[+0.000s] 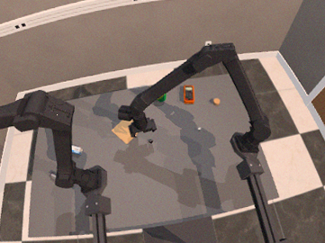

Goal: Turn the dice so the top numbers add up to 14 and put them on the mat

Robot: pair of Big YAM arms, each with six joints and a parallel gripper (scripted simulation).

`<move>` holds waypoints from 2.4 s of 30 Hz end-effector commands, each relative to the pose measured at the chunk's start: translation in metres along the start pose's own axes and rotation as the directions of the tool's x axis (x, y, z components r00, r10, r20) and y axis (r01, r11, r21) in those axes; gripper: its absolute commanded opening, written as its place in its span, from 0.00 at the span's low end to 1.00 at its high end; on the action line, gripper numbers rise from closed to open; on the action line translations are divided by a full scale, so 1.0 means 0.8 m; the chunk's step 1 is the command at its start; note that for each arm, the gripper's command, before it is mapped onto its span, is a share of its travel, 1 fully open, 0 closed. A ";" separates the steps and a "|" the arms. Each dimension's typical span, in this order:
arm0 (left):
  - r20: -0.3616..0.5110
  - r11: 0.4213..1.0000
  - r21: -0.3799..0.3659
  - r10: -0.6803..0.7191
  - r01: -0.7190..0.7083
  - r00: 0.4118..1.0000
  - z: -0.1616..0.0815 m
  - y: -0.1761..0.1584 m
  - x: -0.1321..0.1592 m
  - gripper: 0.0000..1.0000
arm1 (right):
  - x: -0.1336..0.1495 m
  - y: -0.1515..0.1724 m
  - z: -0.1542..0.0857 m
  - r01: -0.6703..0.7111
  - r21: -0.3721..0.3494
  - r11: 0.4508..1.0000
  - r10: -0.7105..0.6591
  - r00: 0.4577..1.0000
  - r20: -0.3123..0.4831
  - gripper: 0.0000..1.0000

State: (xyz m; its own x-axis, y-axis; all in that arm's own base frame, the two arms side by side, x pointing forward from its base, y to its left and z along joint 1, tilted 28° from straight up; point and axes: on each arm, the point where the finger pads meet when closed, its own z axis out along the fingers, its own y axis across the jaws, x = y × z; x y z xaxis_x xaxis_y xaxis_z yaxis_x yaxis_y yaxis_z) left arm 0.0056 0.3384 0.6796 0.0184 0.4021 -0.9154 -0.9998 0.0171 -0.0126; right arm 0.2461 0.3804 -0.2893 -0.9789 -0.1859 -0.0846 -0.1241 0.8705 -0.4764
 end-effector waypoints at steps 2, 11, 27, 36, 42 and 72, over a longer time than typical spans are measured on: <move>0.054 1.000 -0.003 0.015 -0.015 0.998 -0.011 0.003 -0.028 1.00 | -0.001 0.007 -0.029 -0.200 -0.053 0.978 0.201 0.979 0.031 1.00; 0.054 1.000 -0.003 0.015 -0.015 0.998 -0.011 0.003 -0.028 1.00 | 0.021 -0.014 -0.023 -0.446 -0.058 0.893 0.448 0.894 0.015 1.00; 0.054 1.000 -0.003 0.015 -0.015 0.998 -0.011 0.003 -0.028 1.00 | 0.019 -0.021 -0.022 -0.519 -0.056 0.853 0.520 0.854 0.006 0.30; 0.054 1.000 -0.003 0.015 -0.015 0.998 -0.011 0.003 -0.028 1.00 | 0.019 -0.021 -0.022 -0.514 -0.056 0.856 0.515 0.857 0.007 0.30; 0.054 1.000 -0.003 0.015 -0.015 0.998 -0.011 0.003 -0.028 1.00 | 0.019 -0.021 -0.022 -0.514 -0.056 0.856 0.515 0.857 0.007 0.30; 0.054 1.000 -0.003 0.015 -0.015 0.998 -0.011 0.003 -0.028 1.00 | 0.026 -0.031 0.018 -0.506 -0.016 0.862 0.506 0.862 0.001 0.30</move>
State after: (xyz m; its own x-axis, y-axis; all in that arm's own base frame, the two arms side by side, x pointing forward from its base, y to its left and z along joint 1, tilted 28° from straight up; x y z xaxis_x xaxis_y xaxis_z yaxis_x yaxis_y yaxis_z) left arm 0.0056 0.3384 0.6796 0.0184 0.4021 -0.9154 -0.9998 0.0171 -0.0126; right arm 0.2271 0.3533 -0.2830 -0.9068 0.2789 -0.3161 0.3848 0.8540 -0.3501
